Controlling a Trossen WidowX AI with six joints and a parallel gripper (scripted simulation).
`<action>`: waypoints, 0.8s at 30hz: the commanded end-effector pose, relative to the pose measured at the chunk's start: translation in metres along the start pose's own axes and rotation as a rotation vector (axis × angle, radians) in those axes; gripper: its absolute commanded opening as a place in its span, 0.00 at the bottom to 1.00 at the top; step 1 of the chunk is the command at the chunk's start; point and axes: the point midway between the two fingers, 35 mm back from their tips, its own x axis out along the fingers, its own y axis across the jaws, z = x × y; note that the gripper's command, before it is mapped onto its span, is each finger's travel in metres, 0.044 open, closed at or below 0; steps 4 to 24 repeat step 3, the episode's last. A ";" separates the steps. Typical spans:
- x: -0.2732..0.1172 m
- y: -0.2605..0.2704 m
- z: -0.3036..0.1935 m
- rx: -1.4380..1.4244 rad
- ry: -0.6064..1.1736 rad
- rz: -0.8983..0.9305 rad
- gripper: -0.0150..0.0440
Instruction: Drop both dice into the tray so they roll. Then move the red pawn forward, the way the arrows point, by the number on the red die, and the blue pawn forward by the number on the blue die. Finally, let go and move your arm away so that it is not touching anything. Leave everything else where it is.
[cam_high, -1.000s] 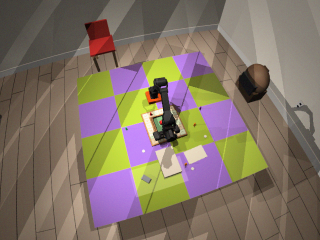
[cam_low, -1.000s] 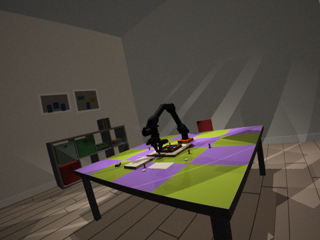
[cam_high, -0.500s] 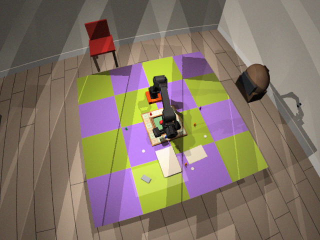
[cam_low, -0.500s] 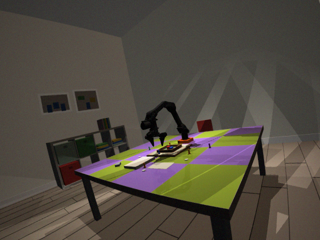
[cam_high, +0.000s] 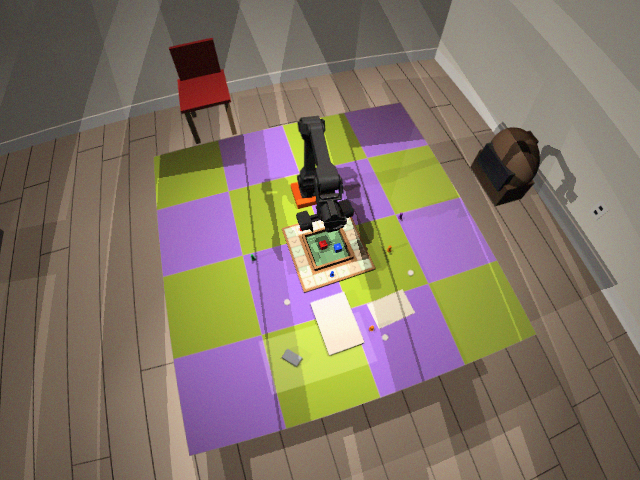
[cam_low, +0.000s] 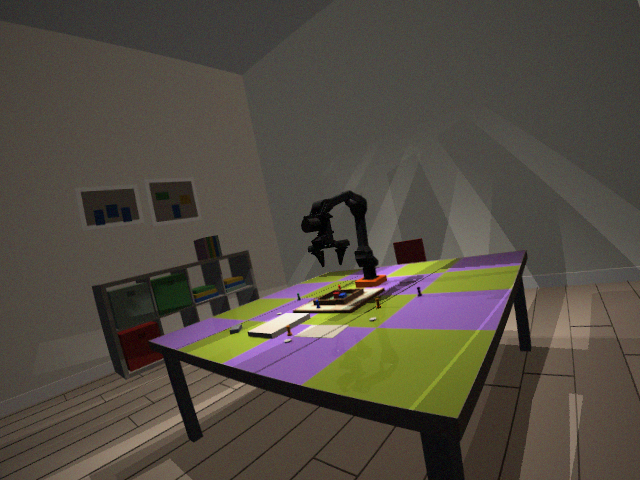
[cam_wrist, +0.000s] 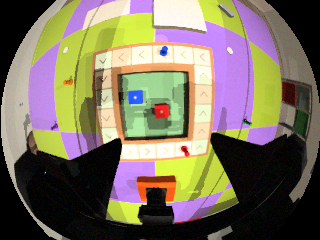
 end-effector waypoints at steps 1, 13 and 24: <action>0.004 0.000 0.004 -0.001 0.012 0.002 1.00; 0.004 0.000 0.004 -0.001 0.012 0.002 1.00; 0.004 0.000 0.004 -0.001 0.012 0.002 1.00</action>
